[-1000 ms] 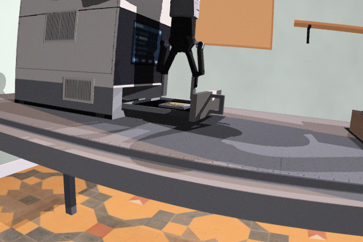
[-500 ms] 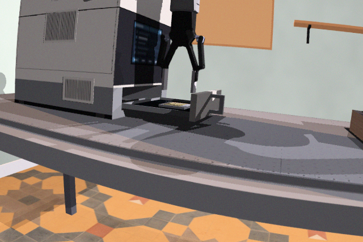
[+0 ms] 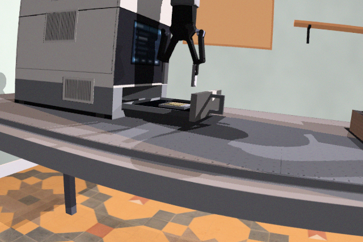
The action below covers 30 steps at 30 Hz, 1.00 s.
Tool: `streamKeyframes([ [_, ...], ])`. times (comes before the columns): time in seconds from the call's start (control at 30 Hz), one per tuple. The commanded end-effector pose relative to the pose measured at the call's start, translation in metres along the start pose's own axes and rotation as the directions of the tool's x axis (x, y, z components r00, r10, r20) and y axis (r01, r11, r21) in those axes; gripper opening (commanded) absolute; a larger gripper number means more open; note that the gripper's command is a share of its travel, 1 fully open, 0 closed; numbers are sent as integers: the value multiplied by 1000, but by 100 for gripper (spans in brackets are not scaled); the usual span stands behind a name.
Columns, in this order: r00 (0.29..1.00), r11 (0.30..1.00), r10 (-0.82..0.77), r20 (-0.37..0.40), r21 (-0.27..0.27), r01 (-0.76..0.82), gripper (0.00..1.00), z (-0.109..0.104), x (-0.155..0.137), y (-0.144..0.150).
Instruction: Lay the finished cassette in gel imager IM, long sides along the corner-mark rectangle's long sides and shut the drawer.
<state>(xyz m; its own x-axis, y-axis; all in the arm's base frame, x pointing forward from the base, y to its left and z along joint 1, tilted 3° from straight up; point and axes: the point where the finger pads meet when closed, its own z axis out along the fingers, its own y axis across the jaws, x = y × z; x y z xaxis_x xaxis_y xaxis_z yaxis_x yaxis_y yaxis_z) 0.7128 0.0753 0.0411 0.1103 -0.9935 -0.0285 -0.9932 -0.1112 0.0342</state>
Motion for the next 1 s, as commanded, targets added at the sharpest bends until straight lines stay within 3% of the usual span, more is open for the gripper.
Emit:
streamKeyframes([
  [0.0, 1000, 1000, 0, 0, 0, 0, 62, -3, 0, 0],
  [0.97, 1000, 1000, 0, 0, 0, 0, 62, -21, 0, 21],
])
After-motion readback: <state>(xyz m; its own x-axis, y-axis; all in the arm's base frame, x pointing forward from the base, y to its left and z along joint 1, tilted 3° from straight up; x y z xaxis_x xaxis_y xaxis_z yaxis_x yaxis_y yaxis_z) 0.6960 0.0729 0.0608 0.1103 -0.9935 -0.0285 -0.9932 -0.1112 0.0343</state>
